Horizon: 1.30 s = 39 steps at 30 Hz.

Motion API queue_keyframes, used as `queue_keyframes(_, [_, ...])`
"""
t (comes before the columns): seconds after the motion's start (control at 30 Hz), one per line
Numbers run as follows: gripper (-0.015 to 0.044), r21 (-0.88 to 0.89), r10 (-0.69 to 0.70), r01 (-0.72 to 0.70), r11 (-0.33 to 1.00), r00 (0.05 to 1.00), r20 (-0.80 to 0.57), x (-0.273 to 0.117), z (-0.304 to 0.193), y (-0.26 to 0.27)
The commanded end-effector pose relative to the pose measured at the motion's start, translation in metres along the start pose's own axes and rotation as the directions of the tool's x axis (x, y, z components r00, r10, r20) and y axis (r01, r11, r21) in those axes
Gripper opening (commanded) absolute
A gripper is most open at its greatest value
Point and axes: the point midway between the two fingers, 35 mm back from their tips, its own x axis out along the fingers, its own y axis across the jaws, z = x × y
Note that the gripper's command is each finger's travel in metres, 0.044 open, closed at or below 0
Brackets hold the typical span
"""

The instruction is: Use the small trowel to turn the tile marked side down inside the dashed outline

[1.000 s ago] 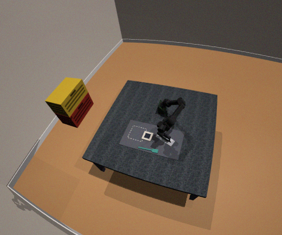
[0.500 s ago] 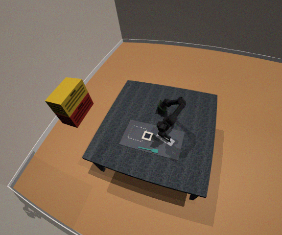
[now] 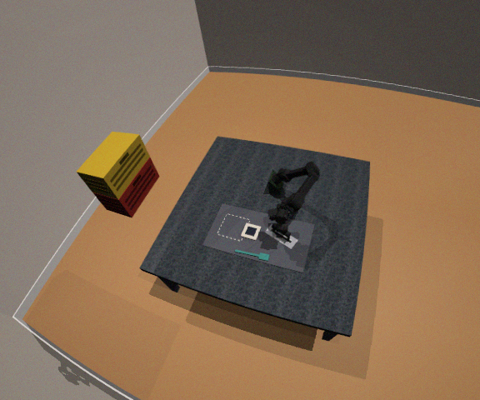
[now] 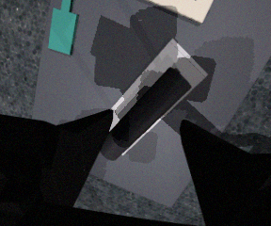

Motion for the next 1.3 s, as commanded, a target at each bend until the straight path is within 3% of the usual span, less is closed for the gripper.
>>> queue_keyframes(0.0, [0.0300, -0.136, 0.025, -0.020, 0.990, 0.999, 0.037, 0.000, -0.001, -0.002])
queue_keyframes(0.57, [0.0300, -0.632, 0.129, 0.003, 0.775, 0.978, 0.164, 0.007, 0.001, -0.011])
queue_keyframes(0.93, [0.0300, -0.852, 0.214, 0.094, 0.515, 0.949, 0.234, 0.010, 0.003, -0.015])
queue_keyframes(1.27, [0.0300, -0.944, 0.296, 0.228, 0.238, 0.909, 0.294, 0.011, 0.004, -0.021])
